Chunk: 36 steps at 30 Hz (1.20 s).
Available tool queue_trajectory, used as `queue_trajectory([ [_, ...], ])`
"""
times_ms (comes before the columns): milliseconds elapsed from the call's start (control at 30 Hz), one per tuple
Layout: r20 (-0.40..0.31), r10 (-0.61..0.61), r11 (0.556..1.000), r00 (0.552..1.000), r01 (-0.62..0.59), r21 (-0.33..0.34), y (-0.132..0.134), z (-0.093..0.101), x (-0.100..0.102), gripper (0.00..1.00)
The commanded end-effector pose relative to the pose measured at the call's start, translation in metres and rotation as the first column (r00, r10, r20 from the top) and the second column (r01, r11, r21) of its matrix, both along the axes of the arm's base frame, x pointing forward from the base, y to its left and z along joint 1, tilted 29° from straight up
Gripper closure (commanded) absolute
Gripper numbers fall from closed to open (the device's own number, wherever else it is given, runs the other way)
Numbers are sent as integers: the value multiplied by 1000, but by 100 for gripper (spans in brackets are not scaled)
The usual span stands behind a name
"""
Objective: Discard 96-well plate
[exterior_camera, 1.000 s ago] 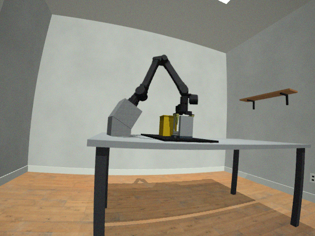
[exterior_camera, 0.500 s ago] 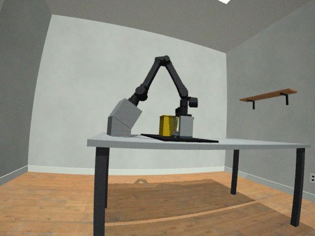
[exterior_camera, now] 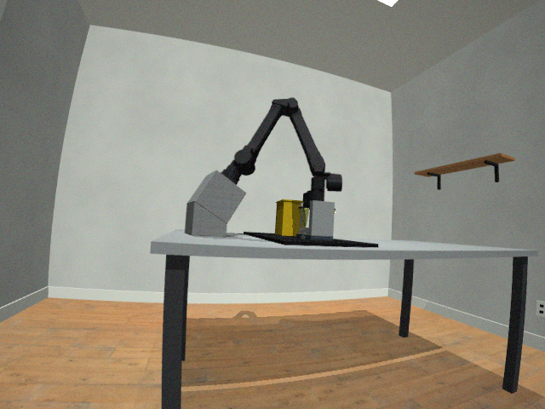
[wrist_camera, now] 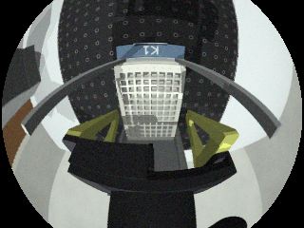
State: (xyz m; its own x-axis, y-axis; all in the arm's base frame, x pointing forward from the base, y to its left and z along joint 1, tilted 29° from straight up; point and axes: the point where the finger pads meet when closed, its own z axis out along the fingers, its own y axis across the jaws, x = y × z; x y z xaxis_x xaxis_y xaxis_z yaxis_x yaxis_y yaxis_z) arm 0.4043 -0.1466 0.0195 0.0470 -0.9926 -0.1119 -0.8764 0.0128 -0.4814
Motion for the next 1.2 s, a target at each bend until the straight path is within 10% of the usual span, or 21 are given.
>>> queue_trajectory([
  [0, -7, 3, 1000, 1000, -3, 8, 7, -10, 2, 0],
  [600, 13, -1, 1000, 1000, 1, -4, 0, -8, 11, 0],
  [633, 13, -1, 1000, 1000, 1, -4, 0, -8, 11, 100],
  [1167, 13, -1, 1000, 1000, 1, -4, 0, -8, 11, 100],
])
